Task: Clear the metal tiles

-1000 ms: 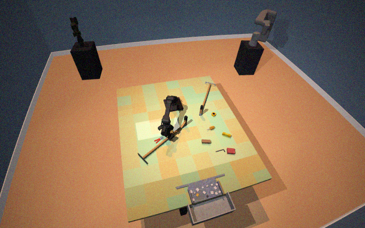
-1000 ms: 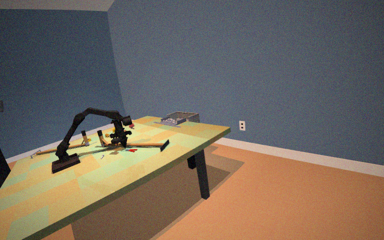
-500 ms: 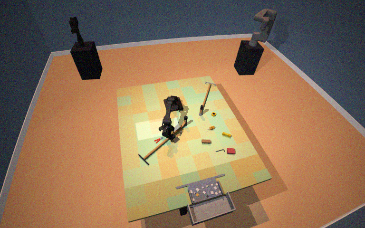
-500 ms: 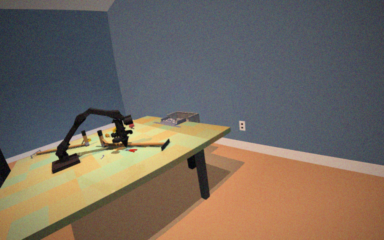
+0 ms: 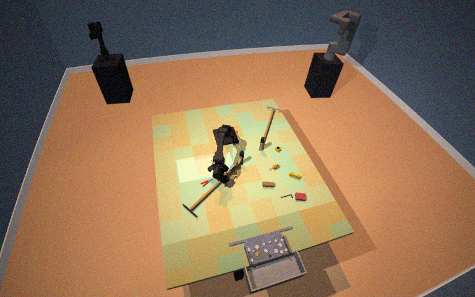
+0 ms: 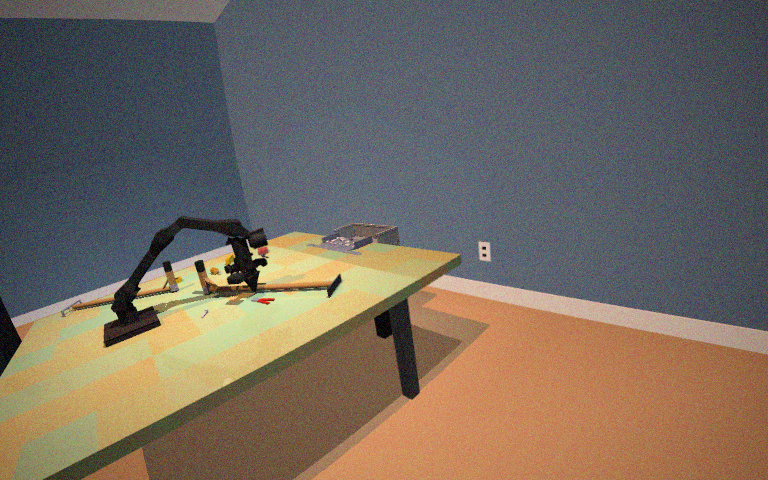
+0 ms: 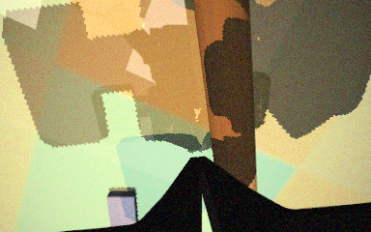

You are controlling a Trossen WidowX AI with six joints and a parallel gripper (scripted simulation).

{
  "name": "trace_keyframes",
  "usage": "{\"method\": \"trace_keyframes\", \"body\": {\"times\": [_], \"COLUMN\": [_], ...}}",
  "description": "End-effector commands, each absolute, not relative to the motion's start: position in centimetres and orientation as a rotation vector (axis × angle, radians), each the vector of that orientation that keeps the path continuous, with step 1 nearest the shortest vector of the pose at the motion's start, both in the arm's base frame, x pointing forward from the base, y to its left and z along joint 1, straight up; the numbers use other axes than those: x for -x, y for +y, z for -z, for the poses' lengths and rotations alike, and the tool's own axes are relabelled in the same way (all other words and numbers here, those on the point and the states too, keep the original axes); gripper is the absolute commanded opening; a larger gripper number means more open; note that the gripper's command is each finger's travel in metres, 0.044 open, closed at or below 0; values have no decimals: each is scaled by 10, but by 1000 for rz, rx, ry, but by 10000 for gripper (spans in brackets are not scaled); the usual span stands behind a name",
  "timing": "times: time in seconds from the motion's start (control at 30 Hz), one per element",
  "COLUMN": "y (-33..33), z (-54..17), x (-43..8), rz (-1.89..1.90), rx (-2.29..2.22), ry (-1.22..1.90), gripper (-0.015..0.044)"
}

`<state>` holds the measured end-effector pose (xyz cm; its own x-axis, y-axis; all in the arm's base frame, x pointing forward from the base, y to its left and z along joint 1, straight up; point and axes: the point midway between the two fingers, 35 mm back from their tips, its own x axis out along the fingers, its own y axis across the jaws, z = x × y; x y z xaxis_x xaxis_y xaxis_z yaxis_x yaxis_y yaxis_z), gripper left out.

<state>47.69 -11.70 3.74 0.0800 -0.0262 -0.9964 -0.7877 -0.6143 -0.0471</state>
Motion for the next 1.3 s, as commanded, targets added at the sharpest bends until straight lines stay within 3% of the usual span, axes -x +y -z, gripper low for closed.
{"method": "trace_keyframes", "body": {"times": [0.0, 1.27], "y": [-112, -86], "z": [-36, -37], "x": [-483, -509], "rz": [-1588, -1557], "rx": [1753, 1774], "ry": [799, 783], "gripper": [0, 0]}}
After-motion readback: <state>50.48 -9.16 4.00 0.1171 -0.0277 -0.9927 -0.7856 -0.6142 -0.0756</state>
